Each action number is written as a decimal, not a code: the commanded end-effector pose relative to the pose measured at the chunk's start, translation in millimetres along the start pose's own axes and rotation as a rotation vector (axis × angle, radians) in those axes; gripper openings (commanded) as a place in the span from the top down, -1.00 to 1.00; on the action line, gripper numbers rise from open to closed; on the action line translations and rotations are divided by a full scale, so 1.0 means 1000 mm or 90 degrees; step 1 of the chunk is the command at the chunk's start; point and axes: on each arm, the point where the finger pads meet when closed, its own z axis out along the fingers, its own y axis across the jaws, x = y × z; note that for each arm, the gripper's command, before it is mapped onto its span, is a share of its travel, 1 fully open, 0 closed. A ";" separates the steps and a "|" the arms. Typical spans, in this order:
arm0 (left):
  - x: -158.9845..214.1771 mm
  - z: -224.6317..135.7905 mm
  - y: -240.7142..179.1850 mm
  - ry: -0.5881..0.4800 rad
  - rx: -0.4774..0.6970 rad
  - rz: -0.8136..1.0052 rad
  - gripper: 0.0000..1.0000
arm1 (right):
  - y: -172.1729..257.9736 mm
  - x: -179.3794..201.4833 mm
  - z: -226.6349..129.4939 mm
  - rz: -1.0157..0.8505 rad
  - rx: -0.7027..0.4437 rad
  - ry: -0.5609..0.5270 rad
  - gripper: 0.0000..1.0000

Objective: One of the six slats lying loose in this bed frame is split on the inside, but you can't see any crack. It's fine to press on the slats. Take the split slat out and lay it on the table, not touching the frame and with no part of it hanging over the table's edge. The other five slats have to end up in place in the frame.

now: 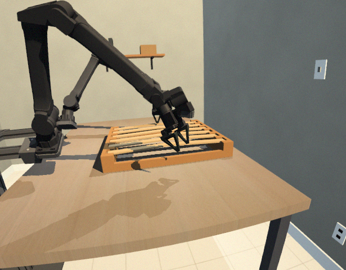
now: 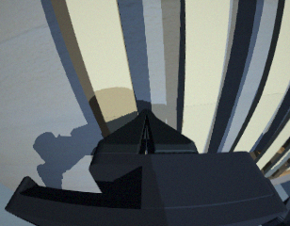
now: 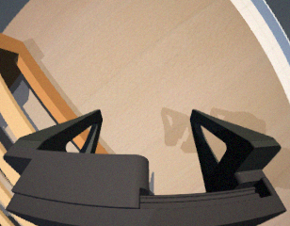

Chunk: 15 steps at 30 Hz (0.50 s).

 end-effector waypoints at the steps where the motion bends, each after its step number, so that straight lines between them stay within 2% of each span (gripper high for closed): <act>1: 0.008 -0.019 0.041 -0.026 -0.035 -0.110 1.00 | 0.022 -0.005 -0.032 -0.062 -0.084 -0.066 -1.00; 8: -0.002 -0.028 0.038 -0.041 -0.040 -0.090 1.00 | 0.045 0.016 -0.049 -0.109 -0.162 -0.091 -1.00; 15: -0.002 -0.026 0.036 -0.038 -0.039 -0.089 1.00 | 0.051 0.023 -0.053 -0.116 -0.190 -0.096 -1.00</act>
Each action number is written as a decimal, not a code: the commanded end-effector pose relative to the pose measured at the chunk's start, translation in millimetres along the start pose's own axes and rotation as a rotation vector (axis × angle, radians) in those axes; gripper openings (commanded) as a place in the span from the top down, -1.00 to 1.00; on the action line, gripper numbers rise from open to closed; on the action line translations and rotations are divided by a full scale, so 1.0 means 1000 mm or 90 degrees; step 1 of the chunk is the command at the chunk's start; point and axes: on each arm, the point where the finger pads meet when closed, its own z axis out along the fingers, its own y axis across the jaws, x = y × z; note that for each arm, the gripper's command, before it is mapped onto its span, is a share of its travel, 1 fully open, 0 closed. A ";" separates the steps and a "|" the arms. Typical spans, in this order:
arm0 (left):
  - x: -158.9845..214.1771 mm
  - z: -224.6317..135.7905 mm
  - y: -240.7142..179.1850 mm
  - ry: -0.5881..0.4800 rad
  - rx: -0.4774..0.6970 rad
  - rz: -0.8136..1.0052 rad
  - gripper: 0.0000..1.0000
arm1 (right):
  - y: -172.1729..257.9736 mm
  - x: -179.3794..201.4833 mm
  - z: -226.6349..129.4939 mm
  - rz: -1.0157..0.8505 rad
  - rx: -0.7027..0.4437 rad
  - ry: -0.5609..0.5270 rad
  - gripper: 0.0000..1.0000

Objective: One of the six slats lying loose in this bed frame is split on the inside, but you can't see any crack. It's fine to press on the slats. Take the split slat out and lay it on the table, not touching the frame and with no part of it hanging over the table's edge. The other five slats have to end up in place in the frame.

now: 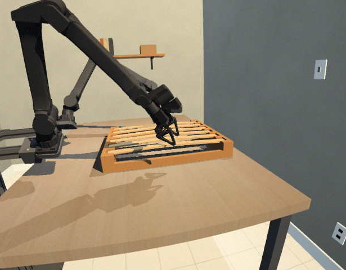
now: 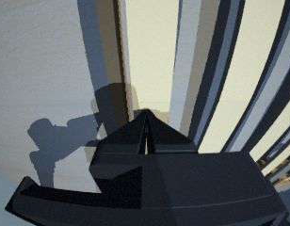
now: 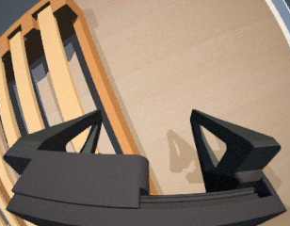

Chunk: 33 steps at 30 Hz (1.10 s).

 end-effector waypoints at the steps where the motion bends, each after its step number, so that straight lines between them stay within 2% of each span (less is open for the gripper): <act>1: -0.021 -0.028 0.003 -0.051 -0.006 -0.020 1.00 | 0.011 -0.020 -0.017 -0.009 -0.037 -0.049 -1.00; 4: -0.021 -0.028 0.003 -0.051 -0.006 -0.020 1.00 | 0.009 -0.020 -0.016 -0.001 -0.036 -0.048 -1.00; 5: -0.021 -0.028 0.003 -0.051 -0.006 -0.020 1.00 | 0.011 -0.031 -0.017 0.005 -0.038 -0.058 -1.00; 25: -0.021 -0.028 0.003 -0.051 -0.006 -0.020 1.00 | 0.011 -0.031 -0.017 0.005 -0.037 -0.058 -1.00; 29: -0.033 -0.031 -0.011 -0.051 -0.004 -0.014 1.00 | 0.013 -0.029 -0.016 0.008 -0.046 -0.053 -1.00; 33: -0.023 -0.003 -0.011 -0.029 -0.003 -0.009 1.00 | 0.025 -0.037 -0.018 0.028 -0.086 -0.052 -1.00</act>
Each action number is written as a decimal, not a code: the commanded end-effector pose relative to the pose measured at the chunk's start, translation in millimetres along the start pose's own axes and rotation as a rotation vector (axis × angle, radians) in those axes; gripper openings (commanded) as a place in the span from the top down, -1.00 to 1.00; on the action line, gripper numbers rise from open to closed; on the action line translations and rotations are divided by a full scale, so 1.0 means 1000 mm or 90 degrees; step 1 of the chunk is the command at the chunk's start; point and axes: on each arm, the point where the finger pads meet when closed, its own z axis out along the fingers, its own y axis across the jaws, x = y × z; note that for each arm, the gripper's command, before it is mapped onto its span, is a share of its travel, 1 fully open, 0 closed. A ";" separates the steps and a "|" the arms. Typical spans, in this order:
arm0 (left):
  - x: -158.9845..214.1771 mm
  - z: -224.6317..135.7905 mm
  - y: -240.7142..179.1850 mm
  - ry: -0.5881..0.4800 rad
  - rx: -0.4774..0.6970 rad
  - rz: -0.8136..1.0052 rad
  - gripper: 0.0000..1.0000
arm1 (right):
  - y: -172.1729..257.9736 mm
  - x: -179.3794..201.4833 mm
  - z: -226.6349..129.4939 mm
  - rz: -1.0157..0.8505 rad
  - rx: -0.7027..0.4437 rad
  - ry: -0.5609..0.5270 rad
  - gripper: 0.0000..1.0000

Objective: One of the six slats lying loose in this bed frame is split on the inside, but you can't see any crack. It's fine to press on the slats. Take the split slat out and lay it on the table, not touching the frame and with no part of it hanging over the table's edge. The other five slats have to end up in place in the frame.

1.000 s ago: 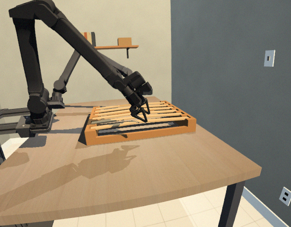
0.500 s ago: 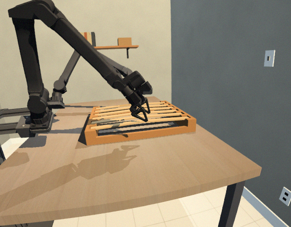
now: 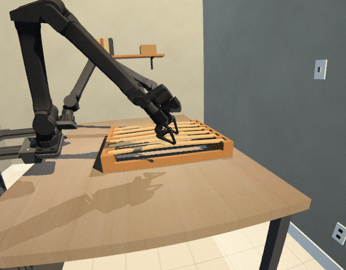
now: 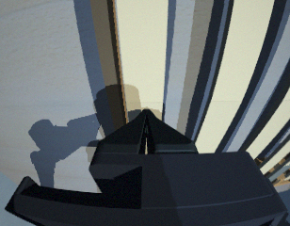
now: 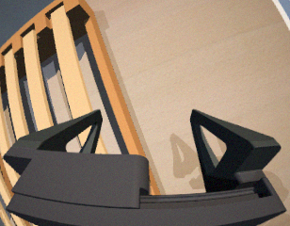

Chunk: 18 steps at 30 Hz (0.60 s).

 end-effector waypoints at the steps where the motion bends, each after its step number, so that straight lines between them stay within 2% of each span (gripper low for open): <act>1: -0.020 0.007 0.000 -0.023 -0.003 -0.015 1.00 | 0.020 -0.036 -0.014 0.033 -0.061 -0.037 -1.00; 8: -0.019 0.036 0.004 -0.020 -0.001 -0.013 1.00 | 0.043 -0.030 -0.017 0.051 -0.148 -0.012 -1.00; 18: -0.019 0.039 0.004 -0.020 -0.001 -0.013 1.00 | 0.069 -0.024 -0.026 0.075 -0.247 0.018 -1.00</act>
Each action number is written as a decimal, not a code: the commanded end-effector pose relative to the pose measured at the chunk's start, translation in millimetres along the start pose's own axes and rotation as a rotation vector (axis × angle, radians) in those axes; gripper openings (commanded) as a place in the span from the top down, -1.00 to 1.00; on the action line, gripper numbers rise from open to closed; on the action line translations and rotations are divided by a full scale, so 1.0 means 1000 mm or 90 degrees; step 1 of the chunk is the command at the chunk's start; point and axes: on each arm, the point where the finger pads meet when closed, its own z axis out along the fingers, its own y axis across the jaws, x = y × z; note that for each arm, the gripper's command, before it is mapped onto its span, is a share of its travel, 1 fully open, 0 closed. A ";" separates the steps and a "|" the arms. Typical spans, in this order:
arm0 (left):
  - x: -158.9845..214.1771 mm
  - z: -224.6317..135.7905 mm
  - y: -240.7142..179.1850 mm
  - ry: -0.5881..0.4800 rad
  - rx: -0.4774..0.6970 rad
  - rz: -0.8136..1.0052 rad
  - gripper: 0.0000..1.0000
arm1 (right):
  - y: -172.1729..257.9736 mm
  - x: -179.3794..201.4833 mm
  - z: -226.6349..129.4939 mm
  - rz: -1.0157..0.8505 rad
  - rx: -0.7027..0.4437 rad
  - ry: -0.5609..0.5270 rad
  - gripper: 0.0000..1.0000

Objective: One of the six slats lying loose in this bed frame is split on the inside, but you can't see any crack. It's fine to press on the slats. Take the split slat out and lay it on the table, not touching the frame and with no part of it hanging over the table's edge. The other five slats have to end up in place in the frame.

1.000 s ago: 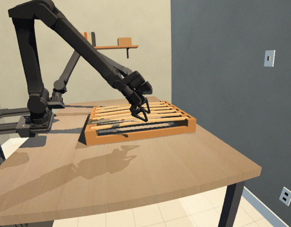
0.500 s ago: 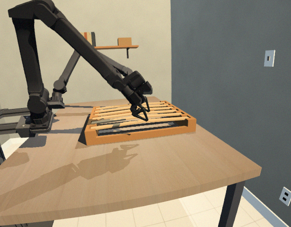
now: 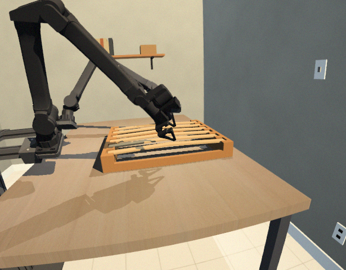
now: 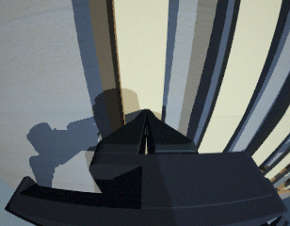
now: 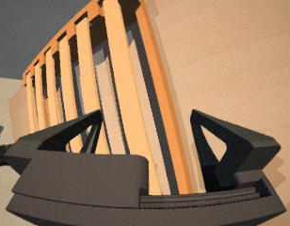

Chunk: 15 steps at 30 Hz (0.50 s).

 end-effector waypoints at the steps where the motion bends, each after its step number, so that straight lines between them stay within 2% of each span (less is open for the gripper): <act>1: -0.007 0.029 0.004 0.001 0.002 -0.005 1.00 | 0.029 -0.029 -0.013 0.030 -0.073 -0.021 -1.00; 7: -0.007 0.029 0.004 0.001 0.002 -0.006 1.00 | 0.048 -0.023 -0.016 0.051 -0.146 0.005 -1.00; 9: -0.025 0.002 0.007 -0.029 -0.002 -0.016 1.00 | 0.055 -0.021 -0.018 0.059 -0.170 0.014 -1.00; 15: -0.032 -0.010 0.011 -0.043 -0.004 -0.028 1.00 | 0.068 -0.019 -0.022 0.077 -0.220 0.027 -1.00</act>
